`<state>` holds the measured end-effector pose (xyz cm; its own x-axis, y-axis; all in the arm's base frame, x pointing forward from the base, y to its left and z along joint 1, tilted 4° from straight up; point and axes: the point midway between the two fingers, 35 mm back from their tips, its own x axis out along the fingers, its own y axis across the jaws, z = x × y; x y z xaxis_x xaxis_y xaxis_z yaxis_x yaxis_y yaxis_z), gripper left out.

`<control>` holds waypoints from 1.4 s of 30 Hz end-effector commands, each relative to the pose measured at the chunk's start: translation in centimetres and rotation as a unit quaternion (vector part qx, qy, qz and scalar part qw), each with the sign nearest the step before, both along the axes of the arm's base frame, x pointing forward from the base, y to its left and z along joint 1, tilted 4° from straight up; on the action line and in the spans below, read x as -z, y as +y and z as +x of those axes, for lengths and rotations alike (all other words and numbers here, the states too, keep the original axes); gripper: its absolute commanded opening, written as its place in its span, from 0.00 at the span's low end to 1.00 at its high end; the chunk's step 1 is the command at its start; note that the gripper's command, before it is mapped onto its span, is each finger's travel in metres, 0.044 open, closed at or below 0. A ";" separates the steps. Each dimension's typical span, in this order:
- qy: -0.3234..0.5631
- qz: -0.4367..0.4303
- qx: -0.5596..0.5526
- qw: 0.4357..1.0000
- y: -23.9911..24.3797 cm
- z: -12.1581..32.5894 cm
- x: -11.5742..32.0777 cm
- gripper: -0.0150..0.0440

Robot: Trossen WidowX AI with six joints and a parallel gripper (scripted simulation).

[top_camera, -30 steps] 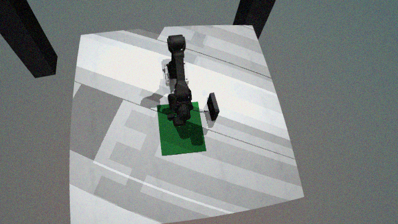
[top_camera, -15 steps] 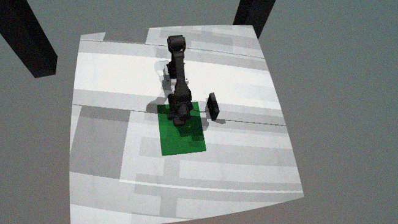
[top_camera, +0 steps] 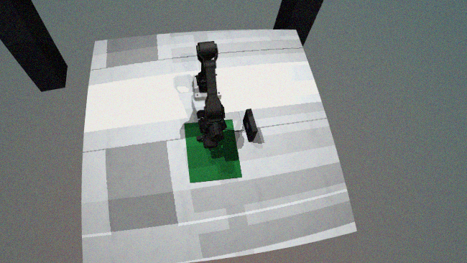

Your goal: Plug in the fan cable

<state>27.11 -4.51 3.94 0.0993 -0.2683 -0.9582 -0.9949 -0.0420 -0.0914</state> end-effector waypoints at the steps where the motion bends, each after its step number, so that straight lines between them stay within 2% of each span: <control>1: 0.000 0.000 0.000 1.000 0.0 0.0 0.0 0.52; 13: 0.000 0.000 0.000 1.000 0.0 0.0 0.0 0.38; 16: 0.000 0.000 0.000 1.000 0.0 0.1 -0.5 0.25; 42: 0.002 -0.002 -0.002 1.000 0.2 -0.6 -8.5 0.25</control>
<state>26.59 -4.27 11.16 0.0888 -0.2674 -0.9595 -0.9957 -0.0499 -0.0783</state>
